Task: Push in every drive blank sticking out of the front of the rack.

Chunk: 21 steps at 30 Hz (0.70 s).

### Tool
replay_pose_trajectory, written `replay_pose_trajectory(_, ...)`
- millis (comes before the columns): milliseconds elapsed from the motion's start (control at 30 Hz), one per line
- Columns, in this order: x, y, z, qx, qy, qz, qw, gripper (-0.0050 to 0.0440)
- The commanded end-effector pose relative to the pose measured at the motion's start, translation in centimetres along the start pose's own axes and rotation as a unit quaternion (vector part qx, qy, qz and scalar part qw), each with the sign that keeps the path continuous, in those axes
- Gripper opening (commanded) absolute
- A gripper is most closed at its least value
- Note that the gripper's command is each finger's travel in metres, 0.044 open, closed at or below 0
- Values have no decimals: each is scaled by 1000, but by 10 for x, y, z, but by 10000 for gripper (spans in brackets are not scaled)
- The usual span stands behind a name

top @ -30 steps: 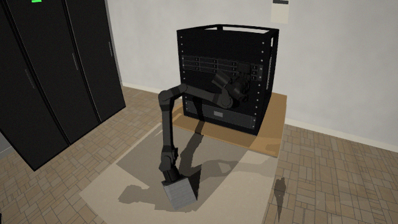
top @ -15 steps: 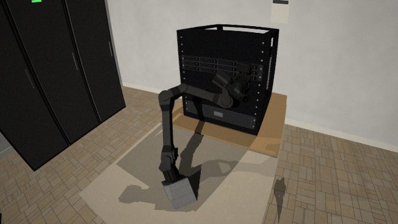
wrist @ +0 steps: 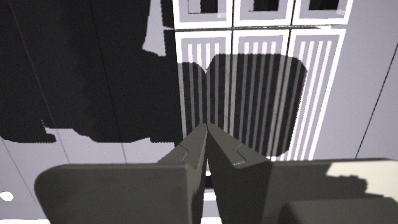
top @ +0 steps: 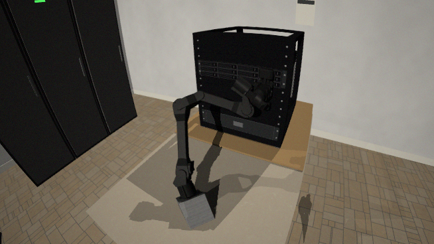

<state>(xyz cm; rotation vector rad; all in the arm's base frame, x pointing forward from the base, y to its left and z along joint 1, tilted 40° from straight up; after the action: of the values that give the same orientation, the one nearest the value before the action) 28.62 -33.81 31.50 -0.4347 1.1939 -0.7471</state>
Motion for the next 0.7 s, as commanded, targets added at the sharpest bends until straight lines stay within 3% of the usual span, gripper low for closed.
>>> replay_pose_trajectory(0, -6, -6, 5, 5, -7, -11, 1000, -50)
replay_pose_trajectory(200, -6, -6, -2, 5, -7, -11, 1000, -50)
replay_pose_trajectory(467, -6, -5, -51, 5, -7, -11, 1000, -50)
replay_pose_trajectory(667, -6, -5, -55, 5, -7, -11, 1000, -50)
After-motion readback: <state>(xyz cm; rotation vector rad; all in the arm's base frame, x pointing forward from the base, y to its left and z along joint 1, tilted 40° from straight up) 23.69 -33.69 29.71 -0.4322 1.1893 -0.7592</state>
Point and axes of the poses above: the point midway between the two fingers, 35 mm back from their tips, its own z axis out along the fingers, its own y axis across the jaws, x = y × z, the point moved 6 cm from there along -z, back along the fingers, and after that the axes turned 9 degrees about z, right-handed, at the moved point
